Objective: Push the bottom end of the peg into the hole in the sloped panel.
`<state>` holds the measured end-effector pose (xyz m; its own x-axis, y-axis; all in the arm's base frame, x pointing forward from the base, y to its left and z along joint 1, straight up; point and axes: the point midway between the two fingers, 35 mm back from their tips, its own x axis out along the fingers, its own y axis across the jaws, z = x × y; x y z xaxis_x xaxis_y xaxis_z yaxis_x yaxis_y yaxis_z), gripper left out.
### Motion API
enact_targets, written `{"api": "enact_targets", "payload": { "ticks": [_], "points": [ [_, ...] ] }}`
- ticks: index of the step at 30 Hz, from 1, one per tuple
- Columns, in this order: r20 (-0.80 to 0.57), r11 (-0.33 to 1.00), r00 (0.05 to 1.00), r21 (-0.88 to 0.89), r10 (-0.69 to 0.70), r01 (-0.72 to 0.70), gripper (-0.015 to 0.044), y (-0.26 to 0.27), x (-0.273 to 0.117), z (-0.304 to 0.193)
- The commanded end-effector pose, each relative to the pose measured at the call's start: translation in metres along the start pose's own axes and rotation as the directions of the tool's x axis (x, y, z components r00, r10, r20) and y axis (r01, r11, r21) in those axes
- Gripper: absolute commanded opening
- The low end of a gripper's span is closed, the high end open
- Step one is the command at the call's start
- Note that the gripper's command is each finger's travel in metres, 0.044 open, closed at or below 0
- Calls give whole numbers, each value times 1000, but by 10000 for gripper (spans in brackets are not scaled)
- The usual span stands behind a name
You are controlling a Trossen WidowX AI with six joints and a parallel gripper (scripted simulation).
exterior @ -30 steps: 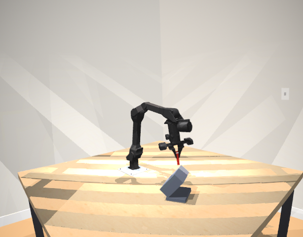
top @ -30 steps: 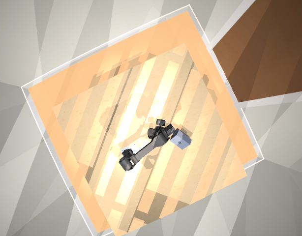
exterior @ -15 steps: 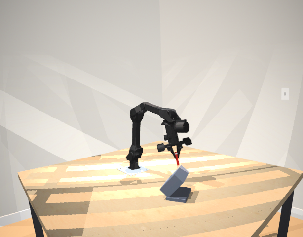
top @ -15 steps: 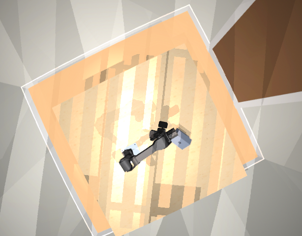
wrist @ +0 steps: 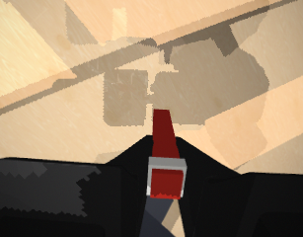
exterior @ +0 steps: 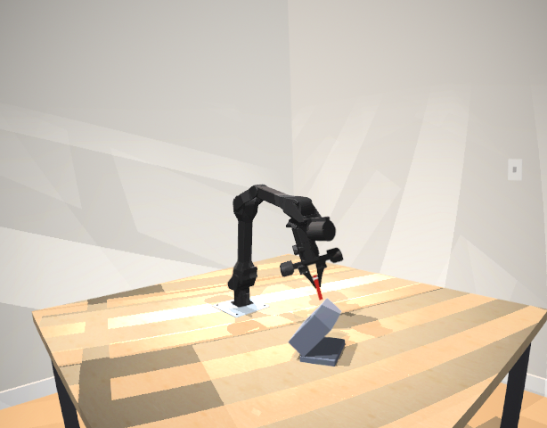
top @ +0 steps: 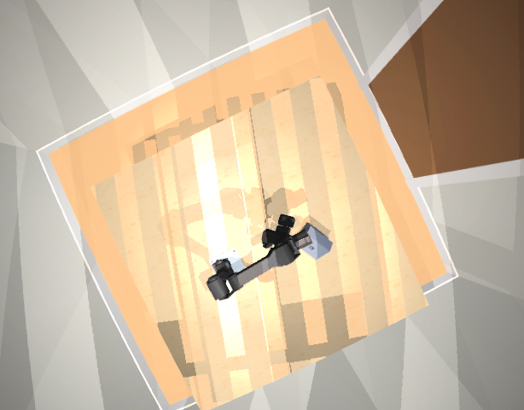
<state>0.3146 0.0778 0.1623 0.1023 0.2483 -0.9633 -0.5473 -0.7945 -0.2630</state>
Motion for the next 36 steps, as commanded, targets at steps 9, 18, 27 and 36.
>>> {"api": "enact_targets", "payload": {
  "ticks": [9, 18, 27, 36],
  "points": [
    [2, 999, 999, 29, -46, 46, 0, 7, -3, -10],
    [-4, 995, 997, 52, -82, 82, 0, 13, -6, -18],
    [-12, 990, 993, 74, -118, 119, 0, 18, -10, -26],
    [-22, 983, 988, 95, -154, 155, 0, 25, -14, -34]
  ]
}}
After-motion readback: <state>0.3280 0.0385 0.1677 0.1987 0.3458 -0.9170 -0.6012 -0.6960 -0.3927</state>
